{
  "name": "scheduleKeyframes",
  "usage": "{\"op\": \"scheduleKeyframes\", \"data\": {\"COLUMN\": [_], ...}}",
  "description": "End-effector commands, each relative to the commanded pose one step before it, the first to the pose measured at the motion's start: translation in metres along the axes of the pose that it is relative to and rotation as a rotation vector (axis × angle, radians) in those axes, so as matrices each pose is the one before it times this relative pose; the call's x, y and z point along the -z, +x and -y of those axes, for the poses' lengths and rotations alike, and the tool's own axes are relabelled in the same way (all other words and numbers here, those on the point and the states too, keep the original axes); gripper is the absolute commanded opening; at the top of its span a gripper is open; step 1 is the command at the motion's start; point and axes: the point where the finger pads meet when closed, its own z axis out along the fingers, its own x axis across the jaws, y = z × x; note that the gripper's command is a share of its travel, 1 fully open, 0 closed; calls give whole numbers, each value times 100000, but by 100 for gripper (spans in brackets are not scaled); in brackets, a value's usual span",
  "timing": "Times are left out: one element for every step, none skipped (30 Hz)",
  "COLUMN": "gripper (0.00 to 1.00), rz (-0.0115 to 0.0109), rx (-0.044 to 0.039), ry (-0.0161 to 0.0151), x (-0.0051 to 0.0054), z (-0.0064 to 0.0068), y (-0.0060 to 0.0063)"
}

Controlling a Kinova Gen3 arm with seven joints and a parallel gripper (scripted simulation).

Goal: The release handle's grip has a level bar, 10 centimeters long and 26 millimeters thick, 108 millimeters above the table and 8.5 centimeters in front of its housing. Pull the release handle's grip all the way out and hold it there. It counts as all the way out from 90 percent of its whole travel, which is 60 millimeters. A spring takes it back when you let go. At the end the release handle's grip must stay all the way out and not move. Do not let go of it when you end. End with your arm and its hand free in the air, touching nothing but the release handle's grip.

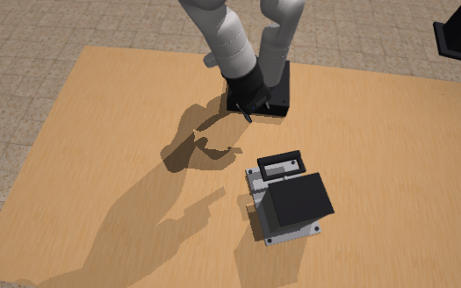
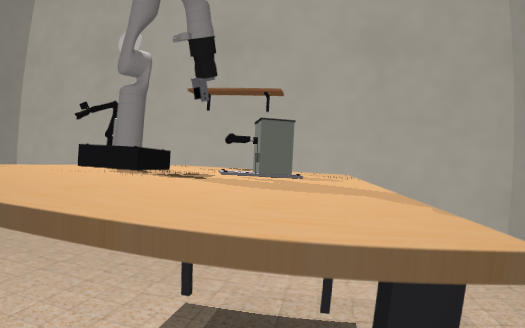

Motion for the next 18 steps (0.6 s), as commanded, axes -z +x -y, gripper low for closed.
{"op": "scheduleKeyframes", "data": {"gripper": [100, 100, 100, 100, 100, 100, 100, 100, 100, 100, 100, 100, 100, 100, 100, 100, 100, 100], "rz": [-414, 0, 0, 0, -335, 0, 0, 0, 0, 0, 0, 0, 0, -238, 0, 0, 0, 0], "rx": [1093, 0, 0, 0, 6585, 0, 0, 0, 0, 0, 0, 0, 0, 6633, 0, 0, 0, 0], "ry": [364, 0, 0, 0, 3927, 0, 0, 0, 0, 0, 0, 0, 0, 3760, 0, 0, 0, 0], "x": [-149, 0, 0, 0, -483, 0, 0, 0, 0, 0, 0, 0, 0, -449, 0, 0, 0, 0], "z": [-233, 0, 0, 0, -10, 0, 0, 0, 0, 0, 0, 0, 0, -80, 0, 0, 0, 0], "y": [130, 0, 0, 0, 60, 0, 0, 0, 0, 0, 0, 0, 0, 6, 0, 0, 0, 0]}}
